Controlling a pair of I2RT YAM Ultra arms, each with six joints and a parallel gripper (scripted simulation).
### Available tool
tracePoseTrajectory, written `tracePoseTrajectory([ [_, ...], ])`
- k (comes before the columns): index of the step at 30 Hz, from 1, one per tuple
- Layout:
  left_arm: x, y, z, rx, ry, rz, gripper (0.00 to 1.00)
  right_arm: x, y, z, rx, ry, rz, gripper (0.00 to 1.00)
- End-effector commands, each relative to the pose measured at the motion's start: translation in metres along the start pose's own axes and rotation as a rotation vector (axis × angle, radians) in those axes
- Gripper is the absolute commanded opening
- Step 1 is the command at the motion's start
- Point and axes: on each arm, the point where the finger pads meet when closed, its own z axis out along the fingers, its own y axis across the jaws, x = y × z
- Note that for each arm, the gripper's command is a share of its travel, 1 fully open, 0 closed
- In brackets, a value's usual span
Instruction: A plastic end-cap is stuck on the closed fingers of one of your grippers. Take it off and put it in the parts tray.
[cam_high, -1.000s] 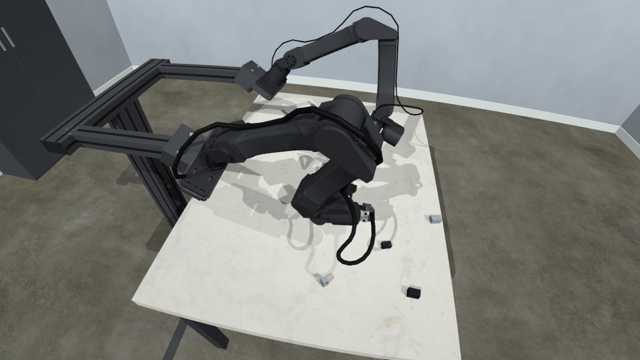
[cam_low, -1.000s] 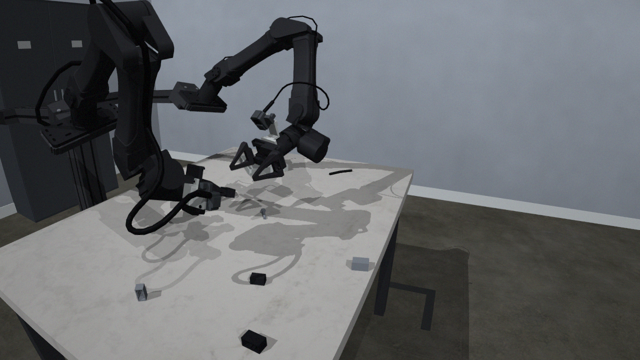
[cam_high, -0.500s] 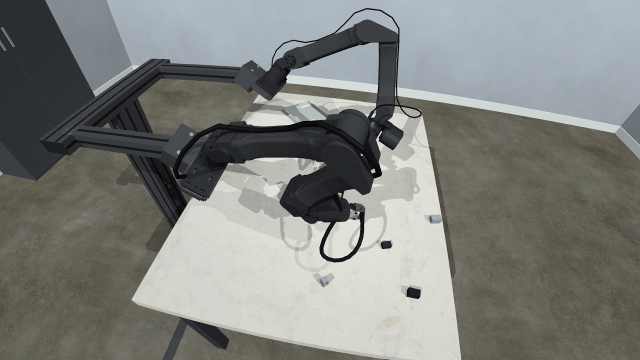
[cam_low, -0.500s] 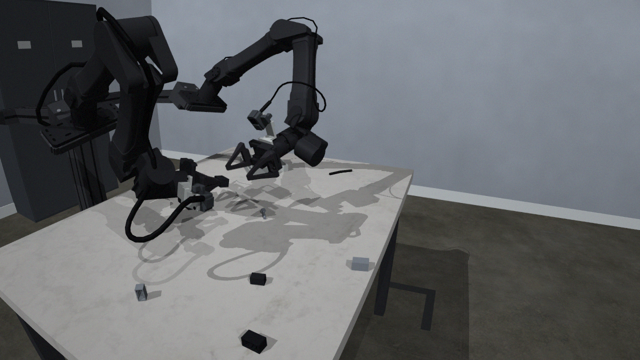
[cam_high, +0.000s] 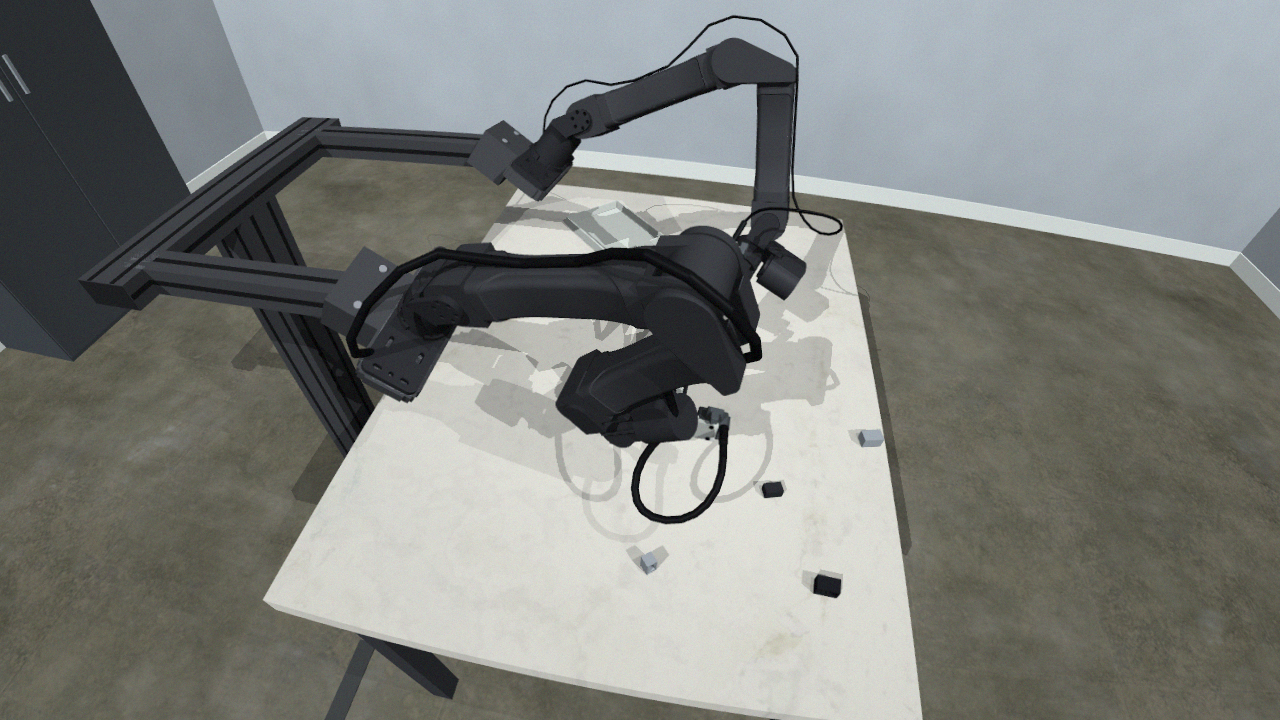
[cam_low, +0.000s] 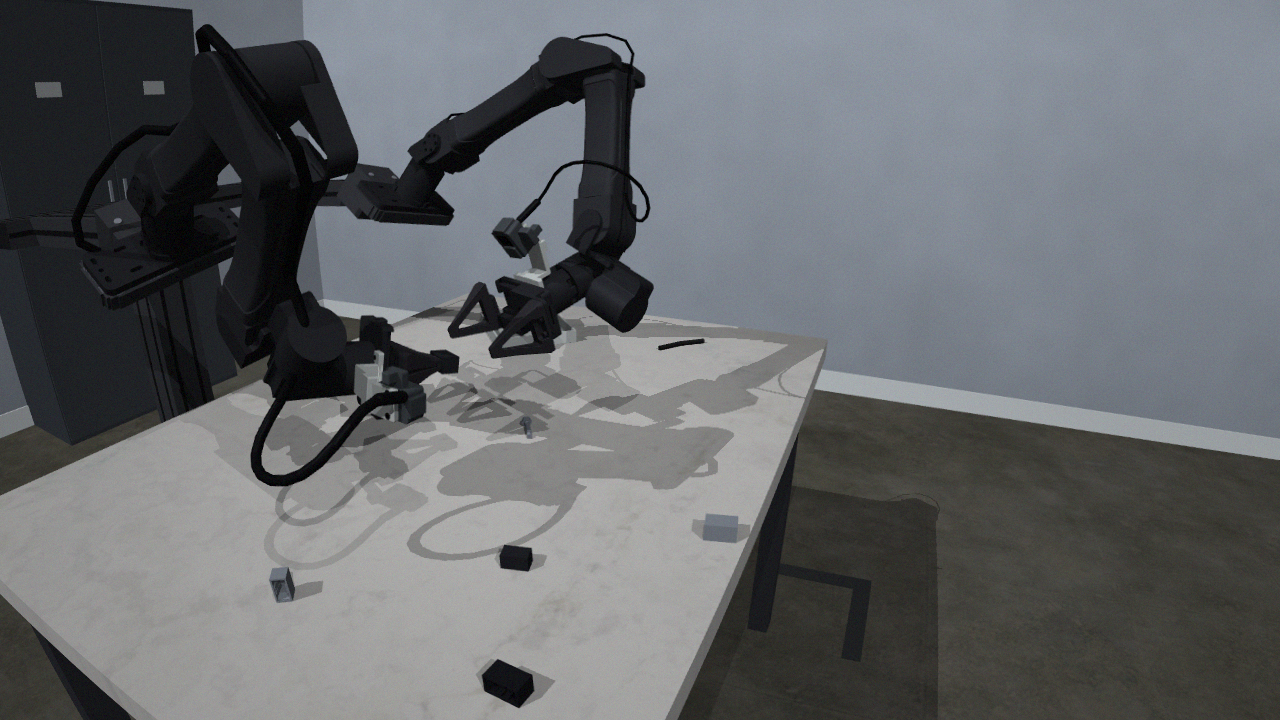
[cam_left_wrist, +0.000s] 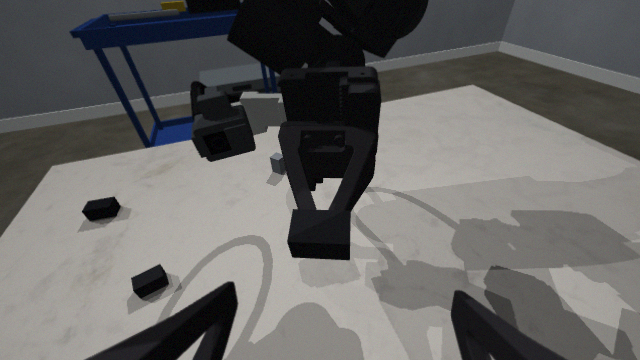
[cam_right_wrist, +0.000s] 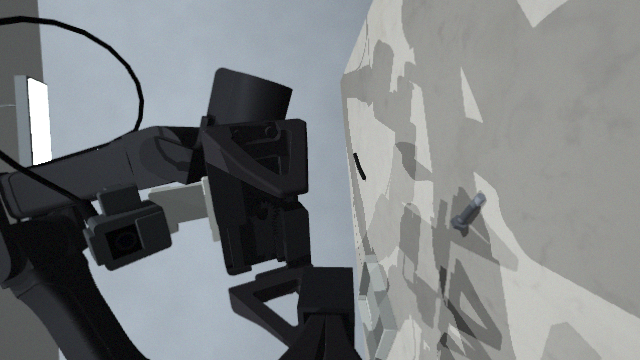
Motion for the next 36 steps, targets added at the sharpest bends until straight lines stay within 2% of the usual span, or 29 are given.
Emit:
tracePoseTrajectory([
  [1,-0.036,0.012,-0.001,-0.011,-0.05,0.036,1.0,0.011,0.01,0.002,-0.04,0.021,-0.015,0.0],
  [21,-0.036,0.011,-0.001,-0.011,-0.05,0.034,1.0,0.011,0.016,0.001,-0.045,0.015,-0.028,0.0],
  [24,-0.035,0.004,0.004,0.01,-0.082,0.024,0.66,0.011,0.016,0.001,-0.045,0.015,-0.029,0.0],
  [25,-0.034,0.006,0.002,0.007,-0.089,0.029,0.58,0.011,0.016,0.001,-0.045,0.015,-0.029,0.0],
  [36,-0.011,0.005,0.013,0.02,-0.152,0.002,0.58,0.011,0.016,0.001,-0.045,0.015,-0.031,0.0],
])
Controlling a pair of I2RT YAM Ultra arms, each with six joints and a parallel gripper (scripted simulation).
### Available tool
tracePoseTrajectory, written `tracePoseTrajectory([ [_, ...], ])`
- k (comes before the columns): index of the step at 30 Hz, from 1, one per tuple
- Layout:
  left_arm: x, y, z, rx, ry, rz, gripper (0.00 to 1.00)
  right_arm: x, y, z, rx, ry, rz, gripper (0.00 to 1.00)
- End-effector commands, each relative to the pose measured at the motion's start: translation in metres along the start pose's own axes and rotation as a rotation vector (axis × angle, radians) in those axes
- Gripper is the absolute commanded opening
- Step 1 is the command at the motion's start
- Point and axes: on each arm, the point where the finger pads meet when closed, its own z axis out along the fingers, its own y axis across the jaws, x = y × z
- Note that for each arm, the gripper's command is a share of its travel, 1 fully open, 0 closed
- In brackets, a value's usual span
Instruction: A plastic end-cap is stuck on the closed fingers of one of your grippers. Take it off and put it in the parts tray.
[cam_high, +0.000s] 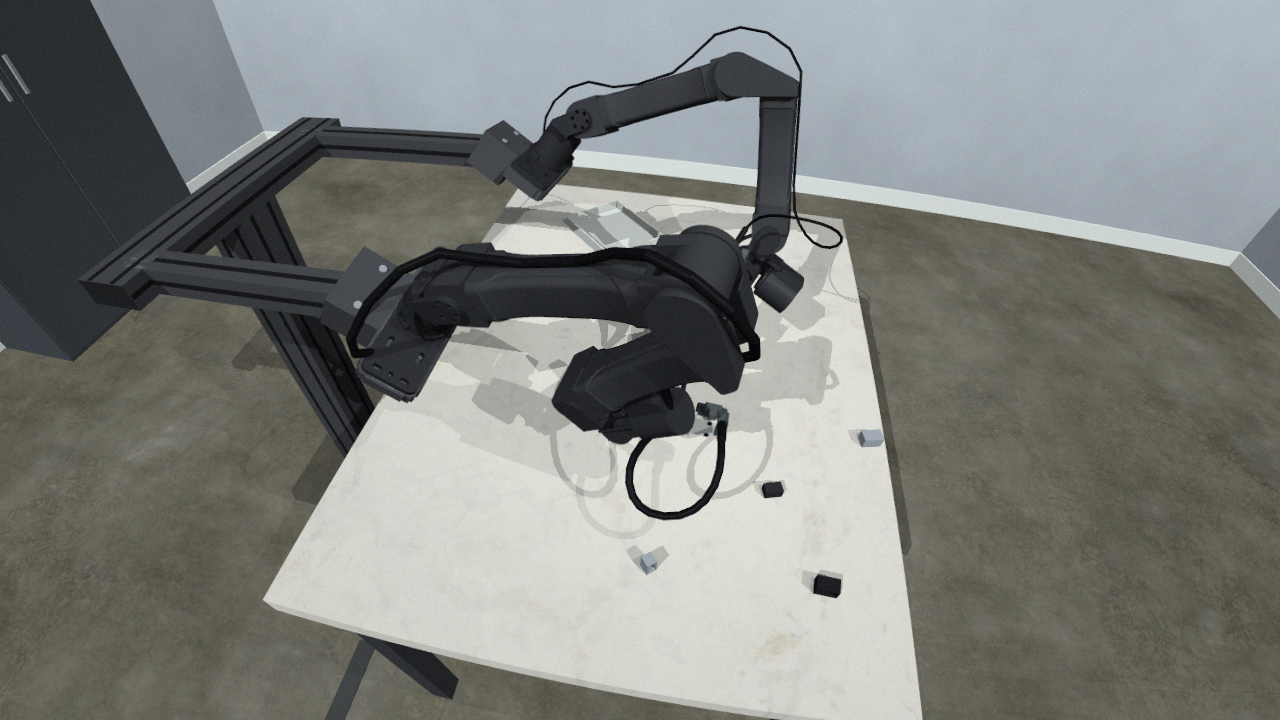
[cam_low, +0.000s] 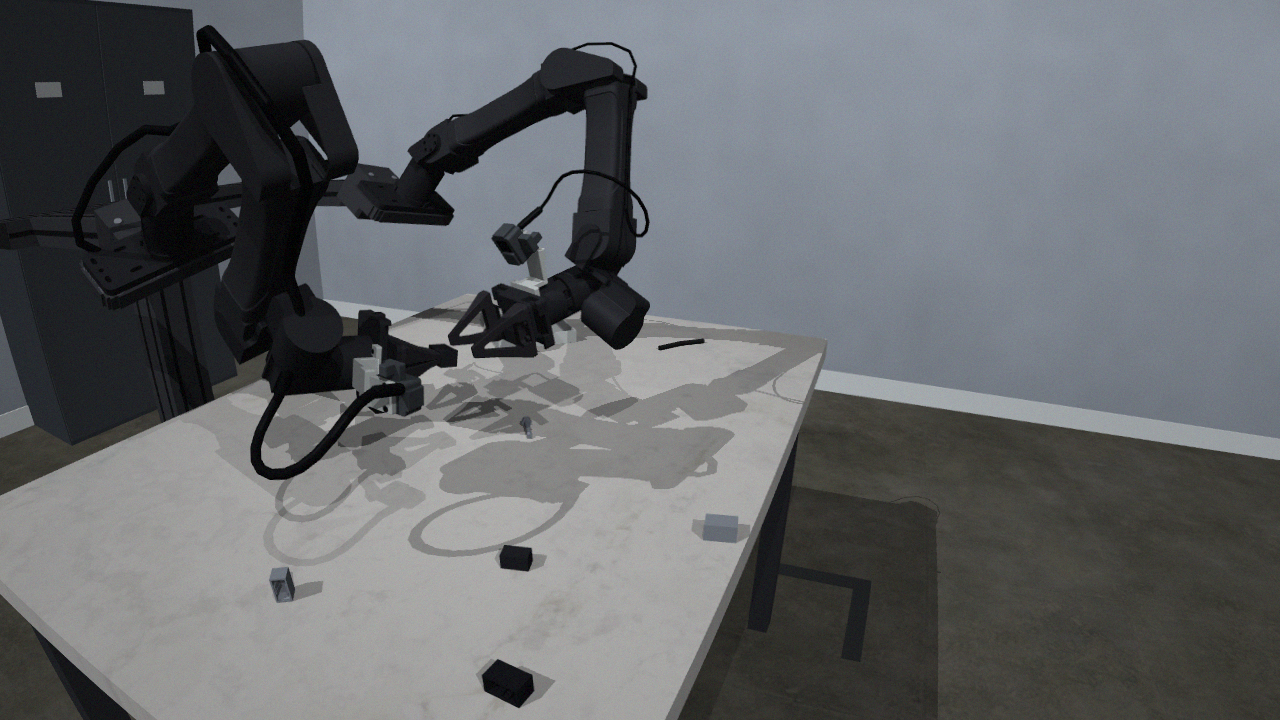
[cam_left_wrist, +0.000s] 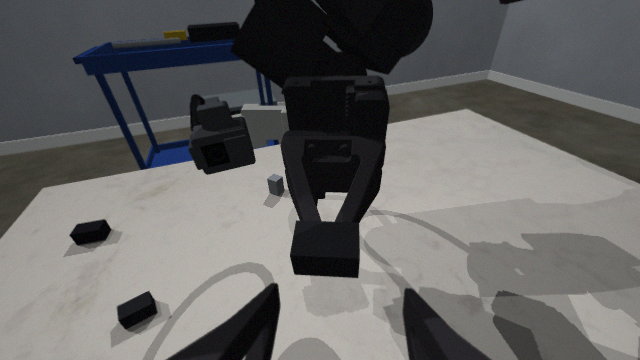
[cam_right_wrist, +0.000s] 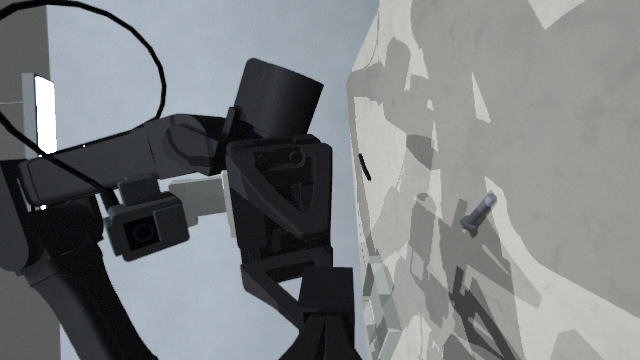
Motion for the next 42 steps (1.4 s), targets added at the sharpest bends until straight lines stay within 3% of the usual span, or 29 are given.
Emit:
tracePoseTrajectory([
  [1,-0.006,0.003,0.001,0.004,-0.068,-0.003,0.58,0.008,0.01,0.002,-0.033,0.021,-0.02,0.0],
  [14,-0.016,0.013,-0.001,-0.007,-0.052,0.04,0.58,0.008,0.01,0.002,-0.034,0.02,-0.021,0.0],
  [22,-0.029,0.016,0.011,-0.014,-0.024,0.049,0.58,0.008,0.01,0.002,-0.034,0.02,-0.021,0.0],
  [42,-0.019,0.015,0.041,-0.005,0.036,0.033,0.57,0.008,0.01,0.002,-0.034,0.02,-0.023,0.0],
])
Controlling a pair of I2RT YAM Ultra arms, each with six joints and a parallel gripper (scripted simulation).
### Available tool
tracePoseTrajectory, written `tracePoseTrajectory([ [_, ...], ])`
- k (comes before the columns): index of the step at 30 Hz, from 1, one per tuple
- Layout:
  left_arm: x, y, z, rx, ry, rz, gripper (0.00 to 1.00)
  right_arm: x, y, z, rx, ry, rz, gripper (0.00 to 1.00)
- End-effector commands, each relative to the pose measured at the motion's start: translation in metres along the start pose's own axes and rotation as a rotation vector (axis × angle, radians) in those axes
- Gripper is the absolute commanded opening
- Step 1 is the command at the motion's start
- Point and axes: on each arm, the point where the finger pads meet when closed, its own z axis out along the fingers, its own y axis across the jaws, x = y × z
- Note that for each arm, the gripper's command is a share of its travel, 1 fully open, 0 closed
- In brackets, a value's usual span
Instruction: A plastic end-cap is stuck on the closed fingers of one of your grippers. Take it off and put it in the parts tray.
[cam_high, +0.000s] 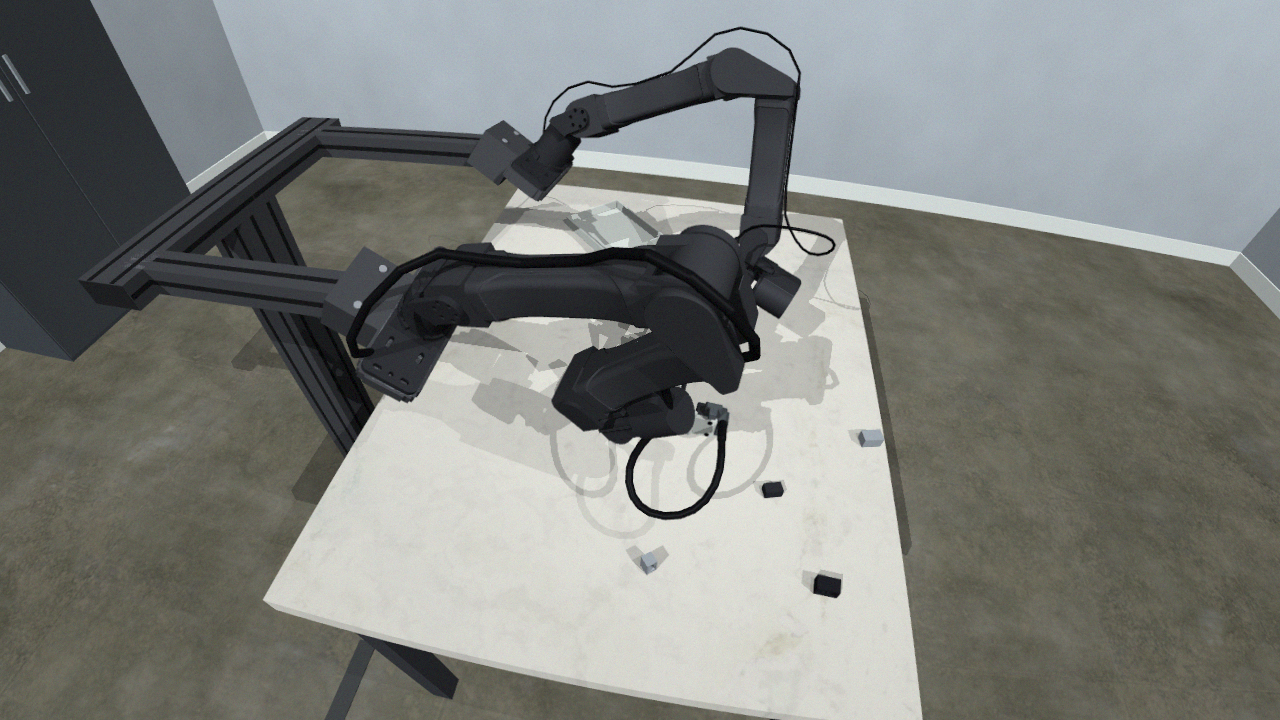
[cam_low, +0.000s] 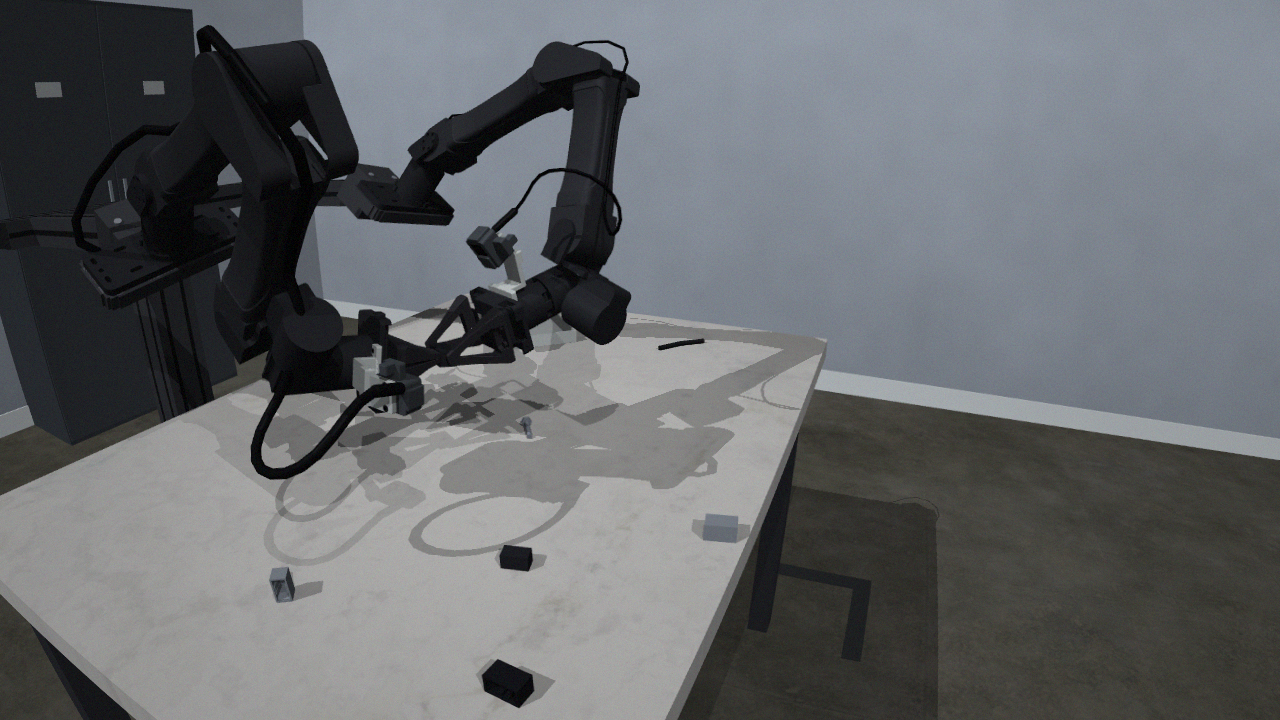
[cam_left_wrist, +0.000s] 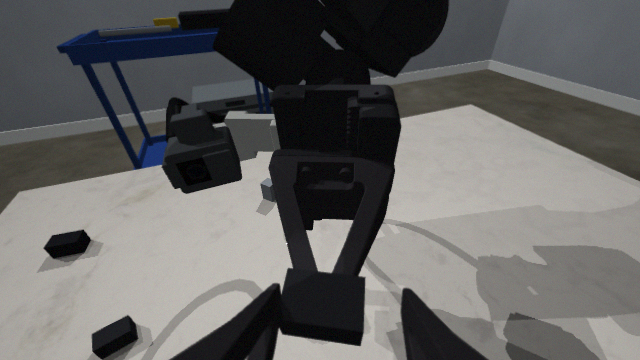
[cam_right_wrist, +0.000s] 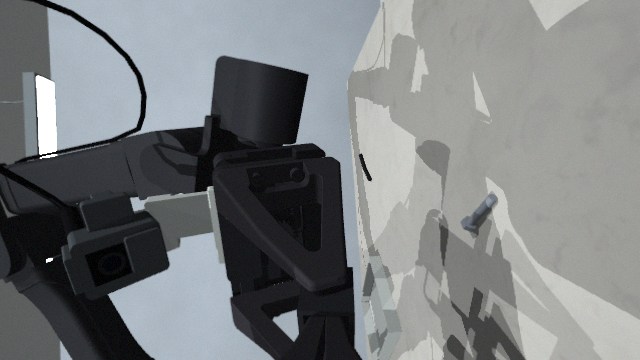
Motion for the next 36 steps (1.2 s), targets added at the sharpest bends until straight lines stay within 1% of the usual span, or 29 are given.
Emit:
tracePoseTrajectory([
  [1,-0.014,0.014,0.008,-0.012,0.001,0.04,0.57,0.008,0.009,0.002,-0.033,0.021,-0.02,0.0],
  [2,-0.014,0.014,0.008,-0.012,0.001,0.04,0.57,0.008,0.009,0.002,-0.033,0.021,-0.02,0.0],
  [3,-0.015,0.015,0.007,-0.016,0.001,0.047,0.48,0.008,0.01,0.002,-0.034,0.021,-0.021,0.0],
  [4,-0.015,0.015,0.007,-0.016,0.0,0.051,0.43,0.008,0.01,0.002,-0.034,0.021,-0.021,0.0],
  [6,-0.019,0.022,-0.002,-0.04,0.004,0.069,0.37,0.008,0.01,0.002,-0.034,0.021,-0.021,0.0],
  [10,-0.019,0.019,-0.002,-0.036,0.0,0.063,0.26,0.008,0.009,0.002,-0.033,0.019,-0.021,0.0],
  [12,-0.019,0.017,-0.002,-0.033,-0.001,0.06,0.03,0.008,0.009,0.002,-0.033,0.019,-0.021,0.0],
  [14,-0.019,0.016,-0.003,-0.03,-0.002,0.055,0.26,0.008,0.009,0.002,-0.033,0.019,-0.021,0.0],
  [15,-0.019,0.016,-0.004,-0.029,-0.006,0.055,0.28,0.008,0.009,0.002,-0.033,0.019,-0.021,0.0],
  [17,-0.016,0.017,-0.014,-0.033,-0.007,0.055,0.28,0.008,0.009,0.002,-0.033,0.019,-0.021,0.0],
  [19,-0.016,0.017,-0.014,-0.033,-0.007,0.055,0.28,0.008,0.009,0.002,-0.033,0.019,-0.021,0.0],
  [20,-0.013,0.019,-0.019,-0.038,-0.004,0.055,0.28,0.007,0.008,0.001,-0.03,0.015,-0.021,0.0],
  [22,0.001,0.012,-0.029,-0.023,-0.007,0.034,0.28,0.007,0.008,0.001,-0.029,0.015,-0.021,0.0],
  [24,0.015,0.007,-0.048,-0.014,-0.011,0.018,0.28,0.007,0.008,0.001,-0.029,0.015,-0.021,0.0],
  [27,0.021,0.015,-0.088,-0.061,0.038,0.051,0.28,0.007,0.008,0.001,-0.029,0.015,-0.021,0.0],
  [28,0.022,0.016,-0.095,-0.072,0.048,0.047,0.28,0.007,0.008,0.001,-0.029,0.015,-0.021,0.0],
  [30,0.024,0.016,-0.099,-0.077,0.053,0.041,0.28,0.007,0.008,0.001,-0.029,0.015,-0.021,0.0],
  [31,0.021,0.016,-0.095,-0.07,0.048,0.047,0.28,0.007,0.008,0.001,-0.029,0.015,-0.021,0.0],
  [36,0.027,0.018,-0.096,-0.076,0.069,0.036,0.28,0.011,0.005,0.004,-0.026,0.022,-0.044,0.0],
])
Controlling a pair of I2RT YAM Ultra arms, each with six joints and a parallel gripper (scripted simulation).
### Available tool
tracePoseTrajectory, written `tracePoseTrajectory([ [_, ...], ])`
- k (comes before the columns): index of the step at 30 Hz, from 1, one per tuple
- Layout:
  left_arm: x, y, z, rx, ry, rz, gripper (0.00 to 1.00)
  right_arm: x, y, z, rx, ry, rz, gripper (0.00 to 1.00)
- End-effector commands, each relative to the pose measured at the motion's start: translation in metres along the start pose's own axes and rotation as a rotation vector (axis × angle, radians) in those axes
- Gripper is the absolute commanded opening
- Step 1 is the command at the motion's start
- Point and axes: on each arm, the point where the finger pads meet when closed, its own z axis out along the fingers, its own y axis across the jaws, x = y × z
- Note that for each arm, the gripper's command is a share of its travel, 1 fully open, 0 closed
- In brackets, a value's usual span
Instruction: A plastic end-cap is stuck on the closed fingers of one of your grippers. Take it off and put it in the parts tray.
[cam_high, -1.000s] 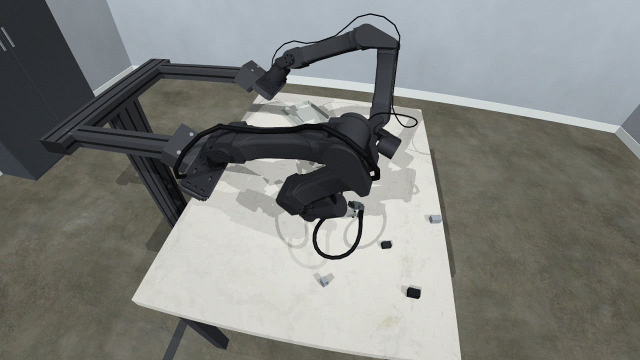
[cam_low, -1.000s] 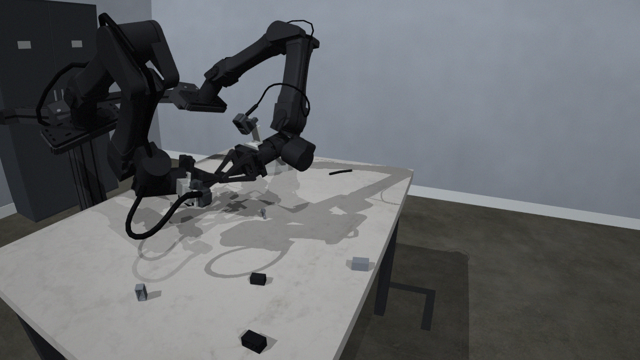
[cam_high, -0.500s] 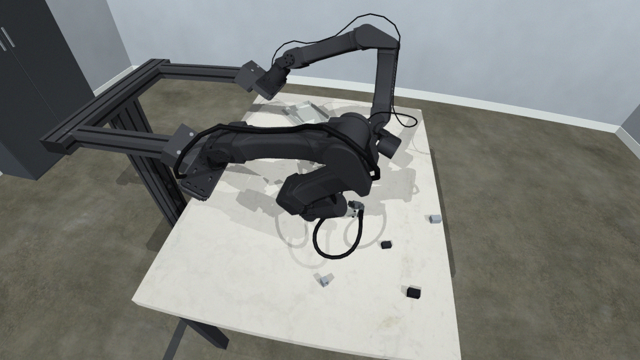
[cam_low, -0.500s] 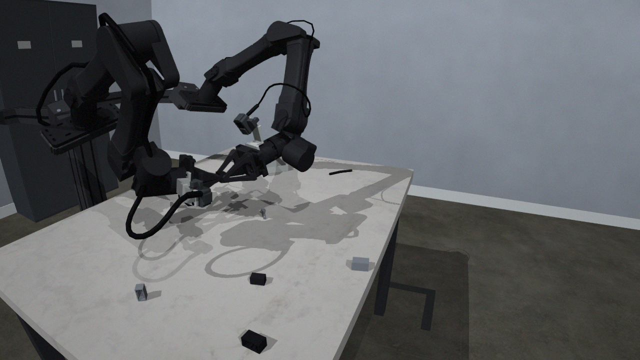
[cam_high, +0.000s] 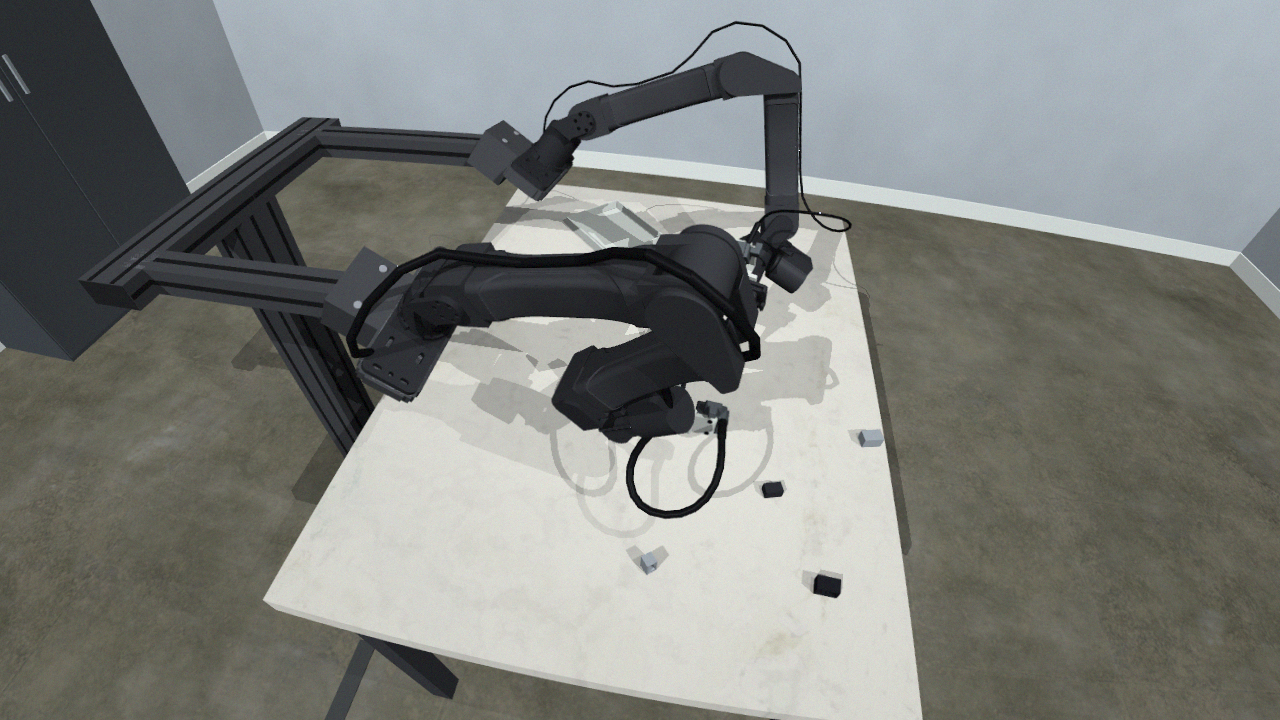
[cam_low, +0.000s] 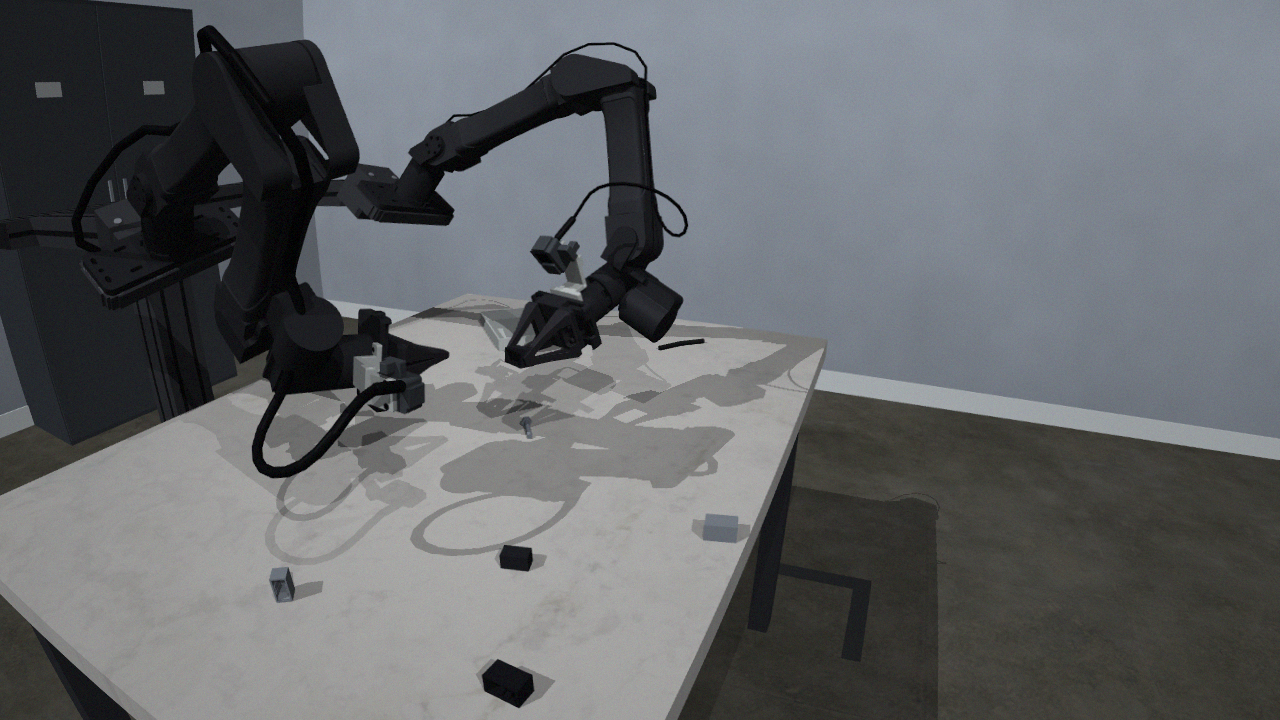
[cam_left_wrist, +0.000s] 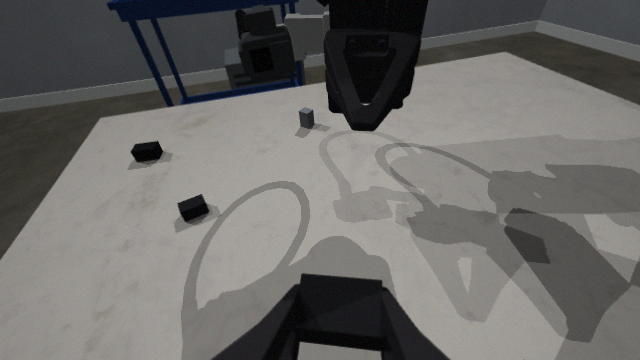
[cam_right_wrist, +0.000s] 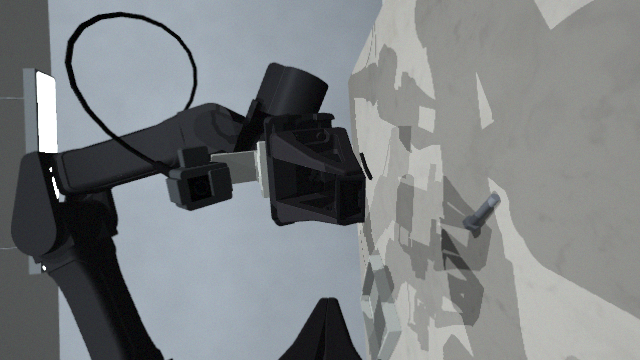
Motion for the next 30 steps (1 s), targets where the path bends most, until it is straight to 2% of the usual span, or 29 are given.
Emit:
tracePoseTrajectory([
  [1,-0.022,0.008,-0.006,0.021,-0.005,0.034,0.28,0.008,0.005,0.005,-0.024,0.016,-0.058,0.0],
  [3,-0.012,0.009,-0.014,0.008,0.033,-0.004,0.28,0.004,0.008,0.013,-0.02,0.014,-0.111,0.0],
  [9,0.033,0.002,-0.042,-0.055,0.195,-0.129,0.28,0.022,-0.012,0.026,0.081,0.052,-0.183,0.0],
  [13,0.077,-0.018,-0.079,-0.134,0.365,-0.296,0.28,0.044,-0.029,0.031,0.183,0.124,-0.304,0.0],
  [15,0.1,-0.033,-0.102,-0.188,0.457,-0.397,0.28,0.063,-0.034,0.037,0.203,0.194,-0.388,0.0],
  [17,0.1,-0.033,-0.102,-0.188,0.457,-0.397,0.28,0.063,-0.034,0.037,0.203,0.194,-0.388,0.0],
  [22,0.144,-0.082,-0.162,-0.341,0.666,-0.655,0.28,0.12,-0.028,0.063,0.146,0.403,-0.626,0.0],
  [26,0.161,-0.119,-0.199,-0.446,0.781,-0.812,0.28,0.155,-0.022,0.078,0.09,0.528,-0.777,0.0],
  [30,0.172,-0.156,-0.233,-0.561,0.891,-0.961,0.28,0.179,-0.016,0.098,0.032,0.628,-0.955,0.0],
])
